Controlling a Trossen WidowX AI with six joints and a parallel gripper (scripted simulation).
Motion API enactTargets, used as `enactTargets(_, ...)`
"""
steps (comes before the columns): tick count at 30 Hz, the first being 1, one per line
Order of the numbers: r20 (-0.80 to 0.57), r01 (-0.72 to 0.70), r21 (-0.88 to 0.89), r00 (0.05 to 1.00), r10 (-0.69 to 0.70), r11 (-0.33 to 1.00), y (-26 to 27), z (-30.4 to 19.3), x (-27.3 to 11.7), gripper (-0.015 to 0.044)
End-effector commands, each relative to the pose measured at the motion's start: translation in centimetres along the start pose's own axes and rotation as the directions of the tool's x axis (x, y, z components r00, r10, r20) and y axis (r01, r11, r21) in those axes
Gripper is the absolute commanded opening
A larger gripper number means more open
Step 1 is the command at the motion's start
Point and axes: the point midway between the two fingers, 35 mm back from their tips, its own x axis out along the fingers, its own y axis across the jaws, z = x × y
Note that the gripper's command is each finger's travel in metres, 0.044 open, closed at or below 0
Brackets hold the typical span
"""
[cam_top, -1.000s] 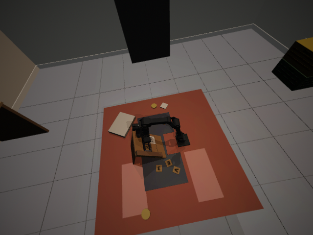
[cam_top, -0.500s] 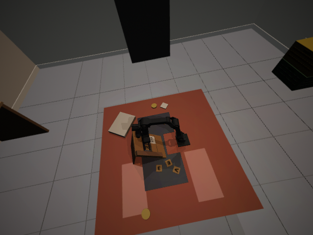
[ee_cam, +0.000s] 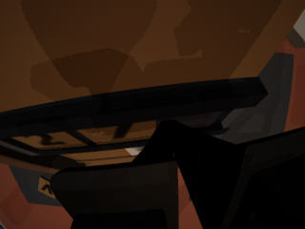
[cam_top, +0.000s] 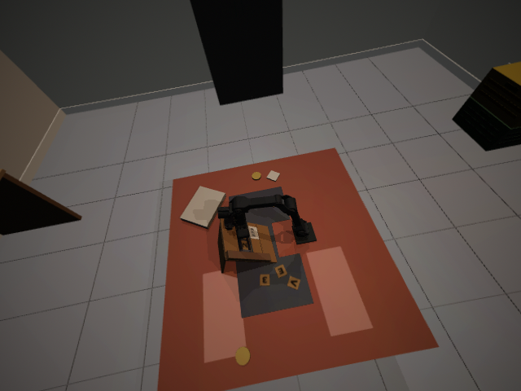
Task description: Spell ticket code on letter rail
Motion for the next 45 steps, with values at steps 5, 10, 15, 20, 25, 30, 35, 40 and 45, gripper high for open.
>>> enactTargets(5, 0.008, 0.007, 0.003, 1.0, -0.007, 1.0, -0.1, 0.4, 0.0, 0.0)
enactTargets(10, 0.008, 0.007, 0.003, 1.0, -0.007, 1.0, 0.0, 0.2, 0.0, 0.0)
enactTargets(15, 0.008, 0.007, 0.003, 1.0, -0.007, 1.0, 0.3, 0.0, 0.0, 0.0)
enactTargets(20, 0.008, 0.006, 0.003, 1.0, -0.006, 1.0, 0.6, -0.1, 0.0, 0.0)
enactTargets(25, 0.008, 0.006, 0.003, 1.0, -0.006, 1.0, 0.8, -0.2, 0.1, 0.0)
enactTargets(30, 0.008, 0.006, 0.003, 1.0, -0.006, 1.0, 0.9, -0.1, 0.1, 0.0)
enactTargets(35, 0.008, 0.006, 0.003, 1.0, -0.006, 1.0, 1.1, -0.1, 0.1, 0.0)
enactTargets(40, 0.008, 0.006, 0.003, 1.0, -0.006, 1.0, 1.3, 0.0, 0.1, 0.0)
enactTargets(45, 0.008, 0.005, 0.003, 1.0, -0.005, 1.0, 1.4, 0.0, 0.1, 0.0)
